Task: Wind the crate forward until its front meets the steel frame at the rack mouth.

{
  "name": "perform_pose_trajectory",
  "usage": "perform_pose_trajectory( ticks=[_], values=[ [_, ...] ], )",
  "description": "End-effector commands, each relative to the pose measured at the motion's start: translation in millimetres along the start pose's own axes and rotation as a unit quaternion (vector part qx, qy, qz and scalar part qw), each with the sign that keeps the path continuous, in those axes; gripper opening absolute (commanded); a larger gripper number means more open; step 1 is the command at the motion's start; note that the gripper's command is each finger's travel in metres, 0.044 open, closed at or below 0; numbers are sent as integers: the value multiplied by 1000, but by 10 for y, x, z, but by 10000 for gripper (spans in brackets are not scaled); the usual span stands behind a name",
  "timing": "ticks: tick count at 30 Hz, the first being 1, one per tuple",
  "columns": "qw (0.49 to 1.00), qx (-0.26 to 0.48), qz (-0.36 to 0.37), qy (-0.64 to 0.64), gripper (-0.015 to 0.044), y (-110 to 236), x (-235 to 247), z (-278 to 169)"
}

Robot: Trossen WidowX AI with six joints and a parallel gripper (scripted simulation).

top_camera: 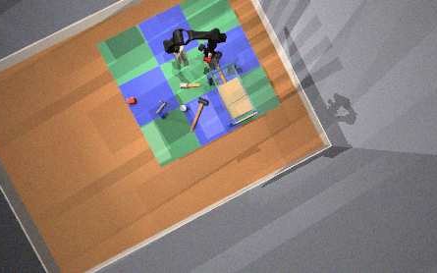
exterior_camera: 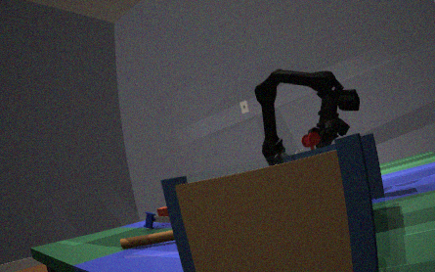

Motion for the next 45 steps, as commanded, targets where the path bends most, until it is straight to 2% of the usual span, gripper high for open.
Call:
perform_pose_trajectory(
  ticks=[1,45],
  values=[
    [1000,4,-3,-1,0,-57,-8,12],
    [1000,0,-1,1,0,-157,-19,65]
  ],
)
Point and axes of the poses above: the point midway between the two fingers, 35 mm back from their tips, its own y axis back along the fingers, its own x axis across the jaws, z = x × y, the point moved 1 cm from there along y, back along the fingers, and after that the axes turned 13 degrees about y, right-handed, at the moved point
